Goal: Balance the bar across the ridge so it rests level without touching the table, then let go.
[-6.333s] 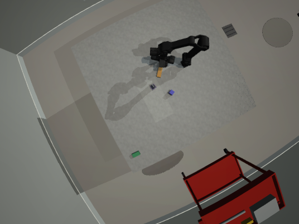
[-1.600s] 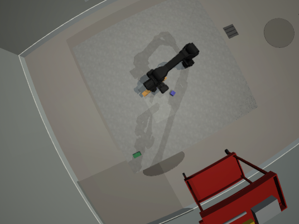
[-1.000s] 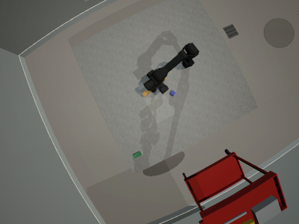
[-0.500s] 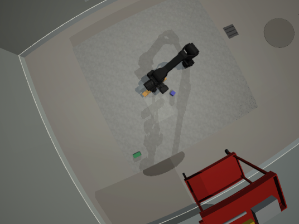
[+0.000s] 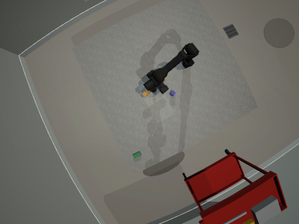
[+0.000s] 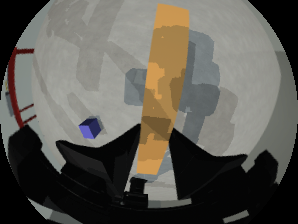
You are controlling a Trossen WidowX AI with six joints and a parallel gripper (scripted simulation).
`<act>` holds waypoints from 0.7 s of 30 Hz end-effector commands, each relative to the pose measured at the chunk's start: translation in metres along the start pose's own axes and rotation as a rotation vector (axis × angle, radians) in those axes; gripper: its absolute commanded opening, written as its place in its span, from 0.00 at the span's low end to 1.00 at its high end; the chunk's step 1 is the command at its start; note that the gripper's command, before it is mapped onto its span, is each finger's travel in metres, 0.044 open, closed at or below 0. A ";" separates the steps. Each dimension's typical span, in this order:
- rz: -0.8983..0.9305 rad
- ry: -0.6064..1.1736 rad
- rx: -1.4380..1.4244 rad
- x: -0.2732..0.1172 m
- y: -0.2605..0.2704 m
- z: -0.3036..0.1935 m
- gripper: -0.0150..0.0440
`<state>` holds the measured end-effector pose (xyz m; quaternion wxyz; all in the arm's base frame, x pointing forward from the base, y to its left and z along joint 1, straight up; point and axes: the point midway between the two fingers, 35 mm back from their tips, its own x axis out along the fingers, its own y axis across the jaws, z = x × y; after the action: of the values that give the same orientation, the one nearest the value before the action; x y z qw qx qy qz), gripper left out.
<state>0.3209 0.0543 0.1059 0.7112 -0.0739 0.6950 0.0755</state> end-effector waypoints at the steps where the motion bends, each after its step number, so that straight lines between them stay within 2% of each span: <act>1: -0.001 -0.002 0.005 0.000 0.000 0.000 0.25; 21: -0.001 -0.002 0.005 0.002 0.000 0.000 0.25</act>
<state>0.3210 0.0543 0.1042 0.7112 -0.0739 0.6950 0.0754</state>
